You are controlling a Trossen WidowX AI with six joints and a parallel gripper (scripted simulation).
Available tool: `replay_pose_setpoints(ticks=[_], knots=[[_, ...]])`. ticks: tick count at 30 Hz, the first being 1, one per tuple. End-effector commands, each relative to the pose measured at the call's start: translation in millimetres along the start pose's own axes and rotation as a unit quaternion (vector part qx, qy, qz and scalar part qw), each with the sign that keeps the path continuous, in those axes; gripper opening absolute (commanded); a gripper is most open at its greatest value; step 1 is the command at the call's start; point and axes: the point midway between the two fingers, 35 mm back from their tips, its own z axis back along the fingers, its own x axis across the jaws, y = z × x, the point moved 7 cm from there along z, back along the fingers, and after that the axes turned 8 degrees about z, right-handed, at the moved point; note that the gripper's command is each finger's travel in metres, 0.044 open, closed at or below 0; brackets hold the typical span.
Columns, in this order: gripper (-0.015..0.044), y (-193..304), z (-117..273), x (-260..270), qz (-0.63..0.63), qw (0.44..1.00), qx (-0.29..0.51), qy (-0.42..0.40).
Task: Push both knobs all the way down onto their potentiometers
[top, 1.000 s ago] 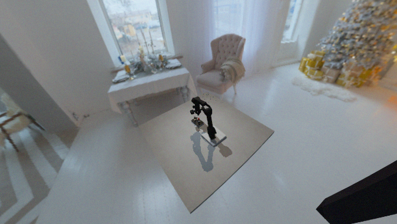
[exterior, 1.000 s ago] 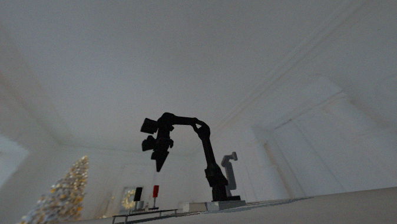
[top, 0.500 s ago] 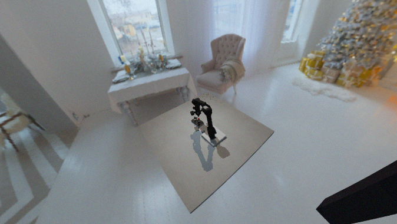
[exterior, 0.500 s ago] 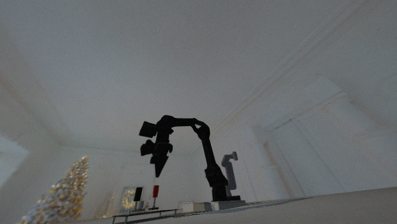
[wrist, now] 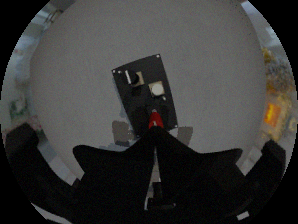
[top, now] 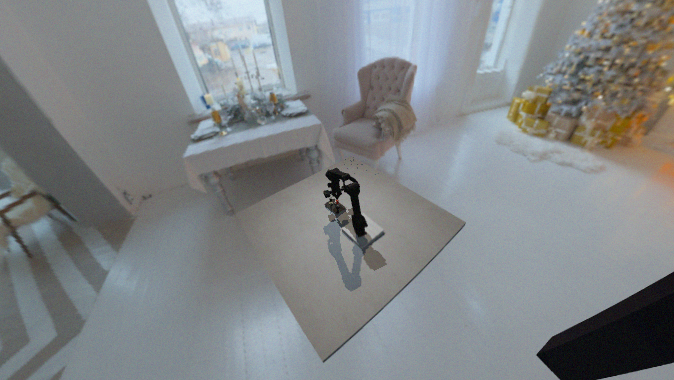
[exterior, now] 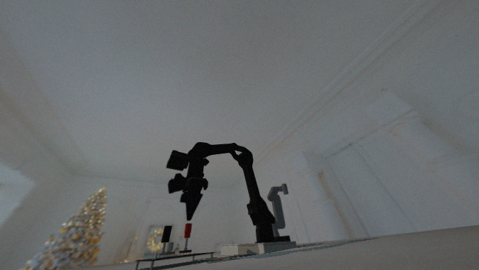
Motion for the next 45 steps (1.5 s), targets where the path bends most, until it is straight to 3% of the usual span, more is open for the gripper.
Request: replay_pose_setpoints(ticks=[1,45], knots=[[0.0,1.0,-4.8,-0.3,-0.003,1.0,0.004,0.002],[0.0,1.0,-9.7,-0.4,-0.003,1.0,0.004,0.002]])
